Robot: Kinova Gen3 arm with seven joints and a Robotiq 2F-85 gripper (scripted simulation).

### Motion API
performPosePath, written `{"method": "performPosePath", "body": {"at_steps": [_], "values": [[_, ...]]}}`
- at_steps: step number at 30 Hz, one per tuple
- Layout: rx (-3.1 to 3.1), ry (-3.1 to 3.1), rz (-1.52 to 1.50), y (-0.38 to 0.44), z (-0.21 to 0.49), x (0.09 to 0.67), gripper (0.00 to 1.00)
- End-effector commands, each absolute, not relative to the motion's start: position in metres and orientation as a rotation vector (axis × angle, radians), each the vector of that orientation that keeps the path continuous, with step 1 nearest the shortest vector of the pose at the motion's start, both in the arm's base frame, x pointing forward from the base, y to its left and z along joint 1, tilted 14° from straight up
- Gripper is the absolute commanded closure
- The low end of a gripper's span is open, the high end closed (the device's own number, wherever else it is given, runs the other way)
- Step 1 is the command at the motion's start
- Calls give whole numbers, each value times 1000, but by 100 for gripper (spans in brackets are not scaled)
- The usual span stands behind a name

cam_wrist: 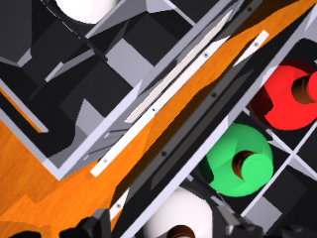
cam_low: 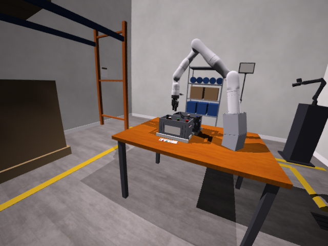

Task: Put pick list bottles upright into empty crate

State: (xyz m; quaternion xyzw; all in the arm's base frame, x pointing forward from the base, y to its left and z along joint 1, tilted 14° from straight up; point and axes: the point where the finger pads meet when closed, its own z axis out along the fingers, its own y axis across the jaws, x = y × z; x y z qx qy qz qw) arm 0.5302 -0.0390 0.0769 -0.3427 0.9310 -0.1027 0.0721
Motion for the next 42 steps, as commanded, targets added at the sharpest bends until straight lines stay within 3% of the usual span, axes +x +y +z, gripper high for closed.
{"method": "performPosePath", "body": {"at_steps": [1, 42], "values": [[-1030, 2795, -308, -57, 78, 521, 33], [-1030, 2795, -309, -209, 82, 433, 33]]}}
